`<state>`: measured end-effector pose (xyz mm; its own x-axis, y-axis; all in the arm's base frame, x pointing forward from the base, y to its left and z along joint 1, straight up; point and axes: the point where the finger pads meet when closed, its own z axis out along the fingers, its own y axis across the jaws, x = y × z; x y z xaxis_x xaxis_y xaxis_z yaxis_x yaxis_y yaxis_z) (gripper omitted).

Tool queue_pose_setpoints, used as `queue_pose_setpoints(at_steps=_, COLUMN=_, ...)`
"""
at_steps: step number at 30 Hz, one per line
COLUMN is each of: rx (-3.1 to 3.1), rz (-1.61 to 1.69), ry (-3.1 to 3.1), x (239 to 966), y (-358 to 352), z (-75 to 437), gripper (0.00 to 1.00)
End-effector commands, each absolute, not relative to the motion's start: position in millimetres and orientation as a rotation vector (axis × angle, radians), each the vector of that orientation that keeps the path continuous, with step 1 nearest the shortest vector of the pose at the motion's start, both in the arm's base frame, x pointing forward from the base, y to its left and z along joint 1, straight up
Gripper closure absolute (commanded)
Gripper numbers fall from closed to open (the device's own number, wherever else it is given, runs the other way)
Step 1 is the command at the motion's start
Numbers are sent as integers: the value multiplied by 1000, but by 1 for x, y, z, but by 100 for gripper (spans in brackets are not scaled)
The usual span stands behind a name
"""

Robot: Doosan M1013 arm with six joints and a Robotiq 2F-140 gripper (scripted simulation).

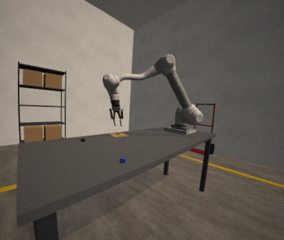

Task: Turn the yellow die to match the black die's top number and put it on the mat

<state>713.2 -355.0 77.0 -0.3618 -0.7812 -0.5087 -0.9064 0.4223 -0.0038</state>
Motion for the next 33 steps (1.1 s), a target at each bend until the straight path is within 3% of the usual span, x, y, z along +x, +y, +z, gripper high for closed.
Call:
queue_pose_setpoints(at_steps=1, rx=-1436, rz=384, ry=2253, x=714, y=-353, z=78, gripper=60)
queue_pose_setpoints(at_steps=33, rx=-1686, rz=-1, ry=2647, x=721, y=-337, z=83, gripper=60)
